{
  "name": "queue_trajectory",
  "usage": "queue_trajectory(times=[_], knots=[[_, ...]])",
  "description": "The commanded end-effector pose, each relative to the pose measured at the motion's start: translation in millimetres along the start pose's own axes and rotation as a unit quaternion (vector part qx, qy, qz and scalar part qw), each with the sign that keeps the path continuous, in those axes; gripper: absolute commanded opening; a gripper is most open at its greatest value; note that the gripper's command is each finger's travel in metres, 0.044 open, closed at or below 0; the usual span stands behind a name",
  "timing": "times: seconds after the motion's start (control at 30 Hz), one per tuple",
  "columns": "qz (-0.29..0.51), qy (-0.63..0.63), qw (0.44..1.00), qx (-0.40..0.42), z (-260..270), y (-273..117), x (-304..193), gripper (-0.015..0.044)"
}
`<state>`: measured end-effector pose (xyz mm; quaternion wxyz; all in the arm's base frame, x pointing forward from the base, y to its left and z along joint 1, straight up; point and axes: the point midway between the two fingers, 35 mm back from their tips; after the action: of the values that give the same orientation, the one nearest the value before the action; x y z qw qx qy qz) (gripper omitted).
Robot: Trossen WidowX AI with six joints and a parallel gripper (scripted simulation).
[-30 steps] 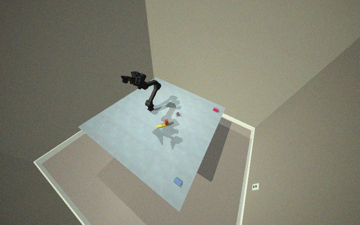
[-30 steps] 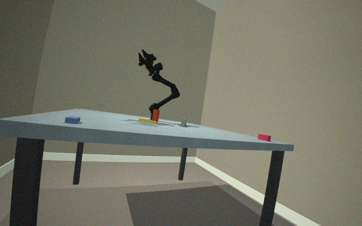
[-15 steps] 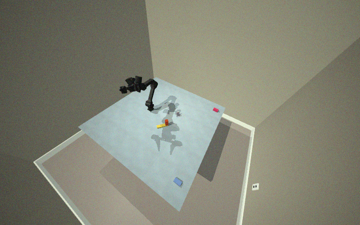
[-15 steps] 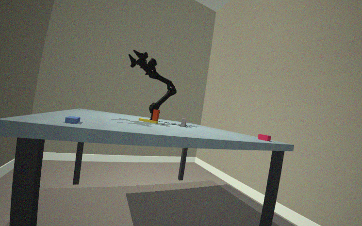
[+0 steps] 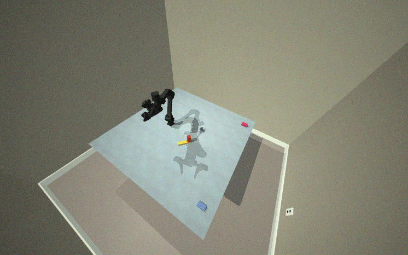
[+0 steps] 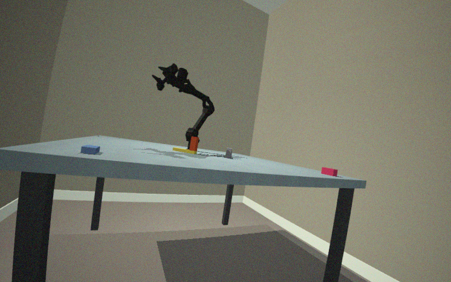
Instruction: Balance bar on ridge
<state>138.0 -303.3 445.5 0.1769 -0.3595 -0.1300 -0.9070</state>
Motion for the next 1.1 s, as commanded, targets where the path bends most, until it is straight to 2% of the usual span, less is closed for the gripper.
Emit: queue_trajectory(times=[0.0, 0.23, 0.5, 0.8, 1.07], knots=[[0.053, 0.039, 0.998, -0.023, -4.0, 11.4, -26.3, 0.0315], [0.162, 0.111, 0.977, -0.086, -9.9, 22.8, -85.8, 0.0315], [0.268, 0.172, 0.931, -0.178, -14.4, 18.2, -153.0, 0.0315], [0.358, 0.208, 0.86, -0.298, -17.8, -6.9, -220.4, 0.0315], [0.406, 0.21, 0.788, -0.413, -20.2, -42.8, -267.9, 0.0315]])
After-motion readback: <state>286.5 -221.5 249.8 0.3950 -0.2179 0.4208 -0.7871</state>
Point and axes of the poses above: the point midway between the two fingers, 35 mm back from their tips, its own y axis out along the fingers, its own z axis across the jaws, x = y × z, and after that the axes turned 4 degrees about y, right-handed
